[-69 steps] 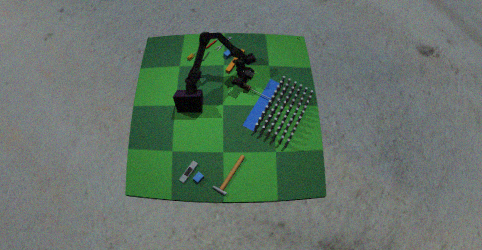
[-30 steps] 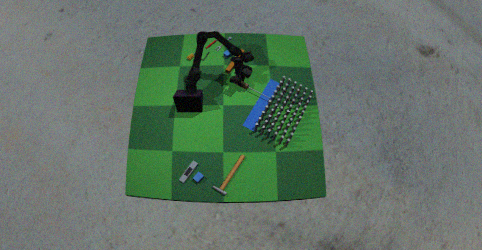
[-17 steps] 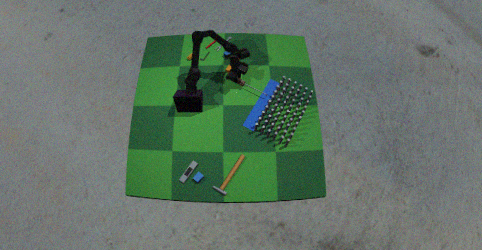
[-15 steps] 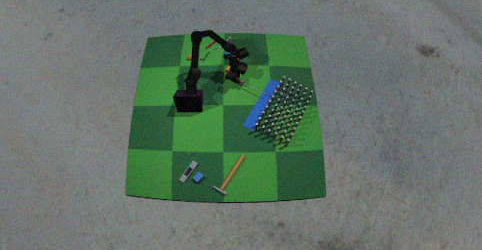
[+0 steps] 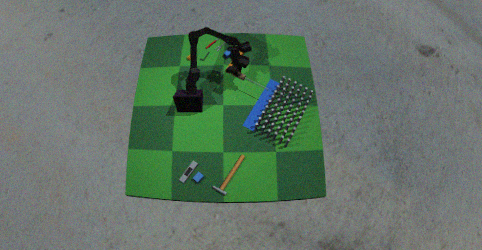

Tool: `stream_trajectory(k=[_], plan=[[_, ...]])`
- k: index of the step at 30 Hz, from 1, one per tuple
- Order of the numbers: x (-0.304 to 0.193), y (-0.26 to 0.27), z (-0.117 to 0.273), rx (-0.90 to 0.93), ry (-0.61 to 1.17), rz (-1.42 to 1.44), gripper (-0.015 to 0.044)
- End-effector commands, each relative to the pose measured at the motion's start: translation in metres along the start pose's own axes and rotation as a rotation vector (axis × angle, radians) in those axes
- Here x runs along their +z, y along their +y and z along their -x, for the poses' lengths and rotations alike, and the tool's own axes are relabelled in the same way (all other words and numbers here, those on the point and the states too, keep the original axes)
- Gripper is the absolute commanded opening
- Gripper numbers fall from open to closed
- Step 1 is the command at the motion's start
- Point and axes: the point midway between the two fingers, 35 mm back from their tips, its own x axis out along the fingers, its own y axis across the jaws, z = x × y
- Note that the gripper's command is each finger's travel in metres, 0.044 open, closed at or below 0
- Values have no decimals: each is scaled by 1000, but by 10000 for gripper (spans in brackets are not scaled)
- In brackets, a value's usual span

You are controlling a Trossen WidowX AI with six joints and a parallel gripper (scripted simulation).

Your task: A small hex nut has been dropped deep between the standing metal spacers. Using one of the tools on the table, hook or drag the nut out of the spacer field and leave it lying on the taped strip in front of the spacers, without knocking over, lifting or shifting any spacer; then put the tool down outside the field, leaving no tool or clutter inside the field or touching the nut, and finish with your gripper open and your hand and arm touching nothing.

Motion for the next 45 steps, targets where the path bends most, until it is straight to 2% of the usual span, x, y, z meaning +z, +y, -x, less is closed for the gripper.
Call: stream_trajectory(k=[1, 6, 7, 27, 45], plan=[[8, -4, 25, 8, -8, 7, 0], [15, -14, 53, 11, -10, 8, 0], [12, -13, 37, 1, 0, -2, 0], [87, -80, 16, -25, 7, 29, 0], [135, -194, -12, -54, 91, 202, 0]])
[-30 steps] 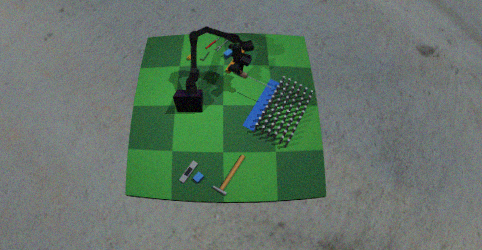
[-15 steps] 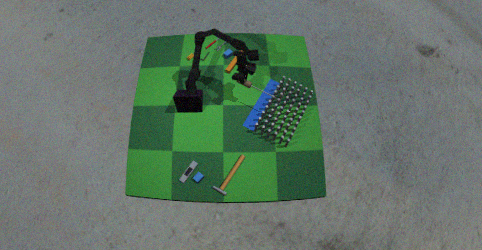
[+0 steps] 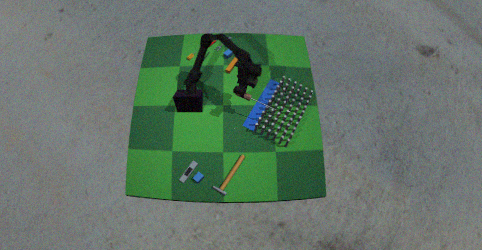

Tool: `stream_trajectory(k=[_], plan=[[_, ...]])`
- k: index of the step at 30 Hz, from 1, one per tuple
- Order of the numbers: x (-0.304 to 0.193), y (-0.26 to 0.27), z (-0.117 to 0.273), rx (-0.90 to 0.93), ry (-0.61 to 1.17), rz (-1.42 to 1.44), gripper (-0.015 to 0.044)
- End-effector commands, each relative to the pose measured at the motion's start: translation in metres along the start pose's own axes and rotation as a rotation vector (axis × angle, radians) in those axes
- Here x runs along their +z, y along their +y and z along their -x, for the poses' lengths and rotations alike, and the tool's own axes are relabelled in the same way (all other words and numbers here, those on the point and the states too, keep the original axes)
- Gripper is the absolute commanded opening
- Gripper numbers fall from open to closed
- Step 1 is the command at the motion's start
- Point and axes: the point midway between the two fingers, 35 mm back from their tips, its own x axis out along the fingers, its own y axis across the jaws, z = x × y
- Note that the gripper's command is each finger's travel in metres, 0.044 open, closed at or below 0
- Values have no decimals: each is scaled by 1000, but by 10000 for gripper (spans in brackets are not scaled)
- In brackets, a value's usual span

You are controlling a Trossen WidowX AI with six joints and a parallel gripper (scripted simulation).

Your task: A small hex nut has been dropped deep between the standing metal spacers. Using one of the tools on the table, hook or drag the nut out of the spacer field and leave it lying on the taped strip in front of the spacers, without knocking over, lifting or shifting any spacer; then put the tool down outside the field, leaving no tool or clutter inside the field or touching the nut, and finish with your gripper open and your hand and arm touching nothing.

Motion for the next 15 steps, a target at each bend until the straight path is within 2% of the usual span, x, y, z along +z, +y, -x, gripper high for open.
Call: stream_trajectory(k=[1, 15], plan=[[4, -23, -5, -6, 10, 34, 0], [4, -109, -21, 77, 12, 198, 0]])
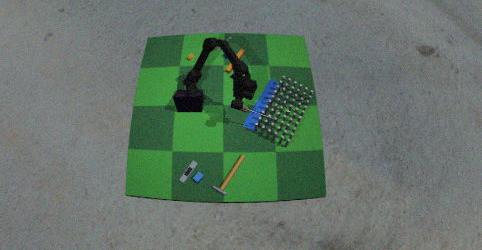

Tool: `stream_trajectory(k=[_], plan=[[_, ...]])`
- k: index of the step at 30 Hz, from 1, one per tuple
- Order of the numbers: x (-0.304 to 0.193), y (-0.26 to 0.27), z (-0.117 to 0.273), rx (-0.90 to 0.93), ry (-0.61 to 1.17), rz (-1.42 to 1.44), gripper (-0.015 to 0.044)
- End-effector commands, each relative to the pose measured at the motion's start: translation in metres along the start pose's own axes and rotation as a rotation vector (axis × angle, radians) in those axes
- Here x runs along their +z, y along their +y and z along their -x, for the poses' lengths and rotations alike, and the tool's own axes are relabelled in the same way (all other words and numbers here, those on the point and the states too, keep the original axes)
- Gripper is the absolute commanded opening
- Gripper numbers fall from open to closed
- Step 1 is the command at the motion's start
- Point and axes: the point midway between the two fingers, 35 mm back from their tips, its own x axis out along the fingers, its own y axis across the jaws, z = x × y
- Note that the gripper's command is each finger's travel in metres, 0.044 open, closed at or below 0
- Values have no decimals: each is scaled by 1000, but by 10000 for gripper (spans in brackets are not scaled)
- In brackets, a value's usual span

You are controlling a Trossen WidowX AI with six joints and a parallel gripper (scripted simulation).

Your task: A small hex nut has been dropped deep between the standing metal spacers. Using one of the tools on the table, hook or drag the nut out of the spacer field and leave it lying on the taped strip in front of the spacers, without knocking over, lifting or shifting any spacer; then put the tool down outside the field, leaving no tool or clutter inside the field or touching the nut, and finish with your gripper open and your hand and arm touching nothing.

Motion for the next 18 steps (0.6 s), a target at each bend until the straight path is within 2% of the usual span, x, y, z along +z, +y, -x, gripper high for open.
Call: stream_trajectory(k=[1, 18], plan=[[-2, -22, -2, 20, -15, 46, 0], [-50, -115, -25, 126, -103, 254, 0]])
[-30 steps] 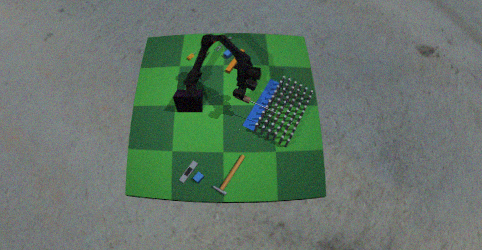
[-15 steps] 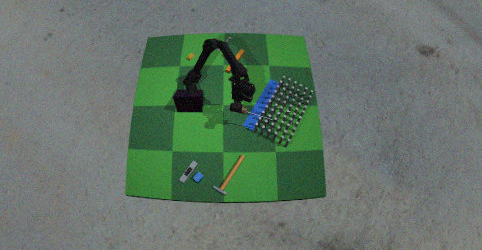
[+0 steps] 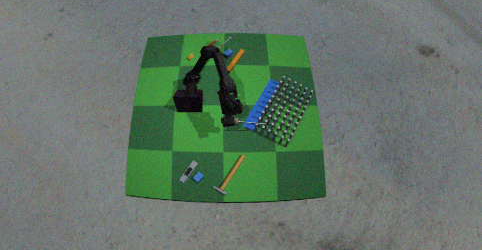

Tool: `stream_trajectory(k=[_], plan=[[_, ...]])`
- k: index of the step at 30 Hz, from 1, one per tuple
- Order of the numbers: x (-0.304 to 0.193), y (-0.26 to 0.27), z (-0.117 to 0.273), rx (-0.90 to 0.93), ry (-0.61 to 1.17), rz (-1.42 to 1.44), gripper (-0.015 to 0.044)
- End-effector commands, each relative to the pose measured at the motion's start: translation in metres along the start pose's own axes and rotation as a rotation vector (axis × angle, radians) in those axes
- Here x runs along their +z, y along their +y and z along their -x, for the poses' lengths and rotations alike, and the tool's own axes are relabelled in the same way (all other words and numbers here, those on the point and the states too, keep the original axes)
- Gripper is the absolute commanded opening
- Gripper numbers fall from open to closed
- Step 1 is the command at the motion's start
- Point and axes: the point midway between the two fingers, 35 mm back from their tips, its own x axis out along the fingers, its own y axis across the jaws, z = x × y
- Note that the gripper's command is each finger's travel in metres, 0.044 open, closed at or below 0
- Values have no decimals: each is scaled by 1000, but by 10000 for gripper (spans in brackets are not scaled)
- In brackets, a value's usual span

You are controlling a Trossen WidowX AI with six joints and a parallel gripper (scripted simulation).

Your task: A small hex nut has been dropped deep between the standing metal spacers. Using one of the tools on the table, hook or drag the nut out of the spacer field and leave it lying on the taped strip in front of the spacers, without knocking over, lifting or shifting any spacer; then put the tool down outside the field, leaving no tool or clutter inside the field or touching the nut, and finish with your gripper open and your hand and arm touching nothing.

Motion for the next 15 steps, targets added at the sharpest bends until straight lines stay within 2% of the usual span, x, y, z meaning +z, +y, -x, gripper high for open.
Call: stream_trajectory(k=[1, 15], plan=[[-13, -16, -1, 11, -33, 47, 0], [-81, -61, -18, 52, -168, 224, 0]])
